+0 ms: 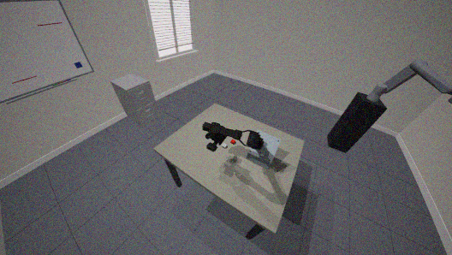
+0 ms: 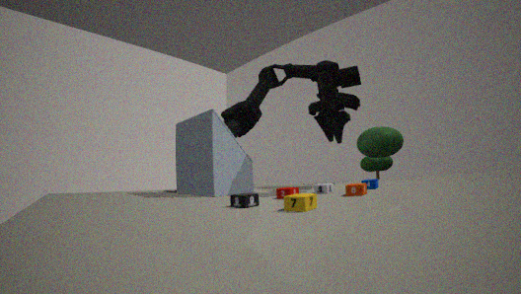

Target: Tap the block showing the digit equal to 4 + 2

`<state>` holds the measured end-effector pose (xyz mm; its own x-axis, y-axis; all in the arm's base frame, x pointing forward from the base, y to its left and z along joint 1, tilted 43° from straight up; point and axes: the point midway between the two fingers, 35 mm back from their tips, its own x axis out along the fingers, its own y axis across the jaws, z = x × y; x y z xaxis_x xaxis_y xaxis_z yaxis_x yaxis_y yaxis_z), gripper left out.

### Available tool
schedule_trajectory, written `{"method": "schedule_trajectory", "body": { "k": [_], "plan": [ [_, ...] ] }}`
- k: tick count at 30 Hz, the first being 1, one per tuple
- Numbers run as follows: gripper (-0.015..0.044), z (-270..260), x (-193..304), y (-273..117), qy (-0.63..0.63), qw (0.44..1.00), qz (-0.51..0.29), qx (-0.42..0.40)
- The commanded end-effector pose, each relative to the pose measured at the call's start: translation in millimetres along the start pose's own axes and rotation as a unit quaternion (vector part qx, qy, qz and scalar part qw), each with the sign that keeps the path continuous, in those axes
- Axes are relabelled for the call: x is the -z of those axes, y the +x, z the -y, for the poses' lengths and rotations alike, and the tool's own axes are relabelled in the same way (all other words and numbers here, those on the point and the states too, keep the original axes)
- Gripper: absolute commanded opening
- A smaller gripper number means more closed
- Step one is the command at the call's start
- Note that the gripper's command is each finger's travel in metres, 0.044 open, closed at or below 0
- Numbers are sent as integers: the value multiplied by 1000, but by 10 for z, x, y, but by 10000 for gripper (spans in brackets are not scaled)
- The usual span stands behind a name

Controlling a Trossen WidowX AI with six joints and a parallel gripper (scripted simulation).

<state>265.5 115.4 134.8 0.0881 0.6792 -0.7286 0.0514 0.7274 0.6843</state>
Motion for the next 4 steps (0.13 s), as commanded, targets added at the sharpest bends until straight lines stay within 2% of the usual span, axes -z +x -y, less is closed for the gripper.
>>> {"method": "schedule_trajectory", "body": {
  "k": [1,4],
  "plan": [
    [400,-35,68,-25,14,1000,-9,4],
    [400,-35,68,-25,14,1000,-9,4]
  ]
}}
